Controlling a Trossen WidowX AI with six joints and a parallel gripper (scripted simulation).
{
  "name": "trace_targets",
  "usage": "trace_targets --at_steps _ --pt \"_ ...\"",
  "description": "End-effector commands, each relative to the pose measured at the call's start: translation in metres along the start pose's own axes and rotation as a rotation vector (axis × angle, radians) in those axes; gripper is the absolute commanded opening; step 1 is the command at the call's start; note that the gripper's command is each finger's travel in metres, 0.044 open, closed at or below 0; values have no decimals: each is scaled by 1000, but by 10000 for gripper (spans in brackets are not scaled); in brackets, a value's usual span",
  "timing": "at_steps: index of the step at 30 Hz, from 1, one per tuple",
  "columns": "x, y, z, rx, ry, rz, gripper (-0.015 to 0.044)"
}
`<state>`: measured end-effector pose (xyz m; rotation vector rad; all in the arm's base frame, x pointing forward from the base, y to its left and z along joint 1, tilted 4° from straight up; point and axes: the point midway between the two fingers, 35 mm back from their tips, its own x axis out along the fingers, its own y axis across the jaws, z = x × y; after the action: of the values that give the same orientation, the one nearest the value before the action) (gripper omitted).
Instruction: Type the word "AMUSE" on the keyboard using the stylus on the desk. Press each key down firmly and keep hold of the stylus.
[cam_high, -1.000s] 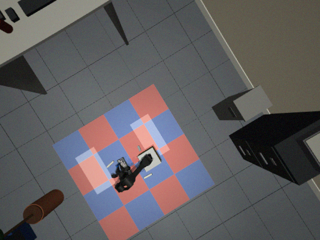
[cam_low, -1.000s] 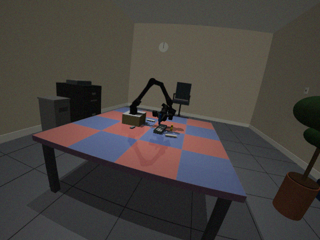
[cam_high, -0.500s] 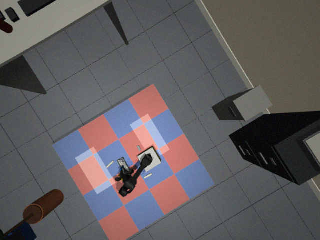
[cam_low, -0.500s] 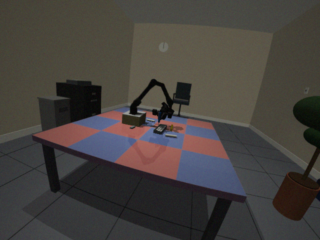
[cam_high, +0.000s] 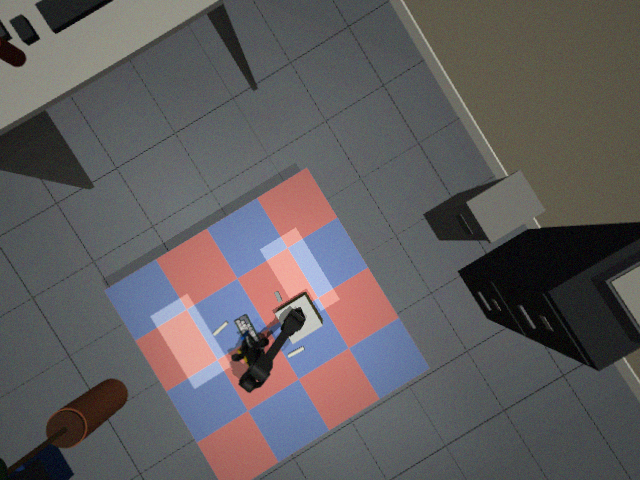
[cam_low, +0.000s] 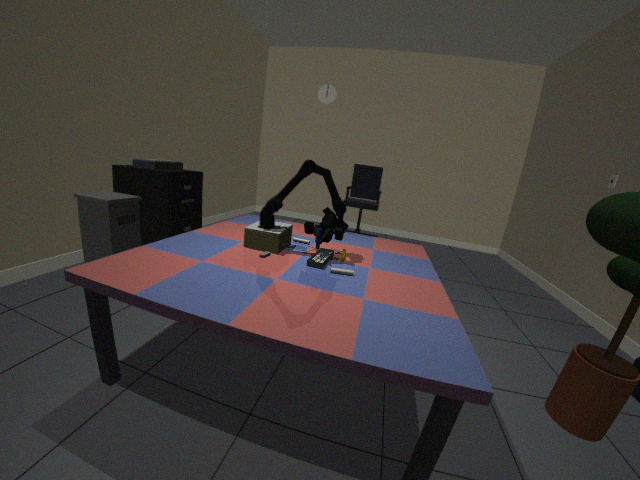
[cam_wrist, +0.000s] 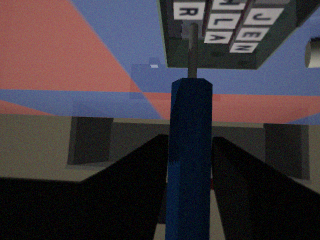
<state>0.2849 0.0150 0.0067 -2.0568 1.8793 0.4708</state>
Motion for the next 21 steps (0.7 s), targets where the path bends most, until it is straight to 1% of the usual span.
trace_targets --at_steps 1,5,8,21 --pt "0 0 1 3 -3 2 0" --pt "0 0 1 3 -3 2 0" --pt "0 2 2 2 -3 2 79" --pt "3 2 8 2 -3 2 81"
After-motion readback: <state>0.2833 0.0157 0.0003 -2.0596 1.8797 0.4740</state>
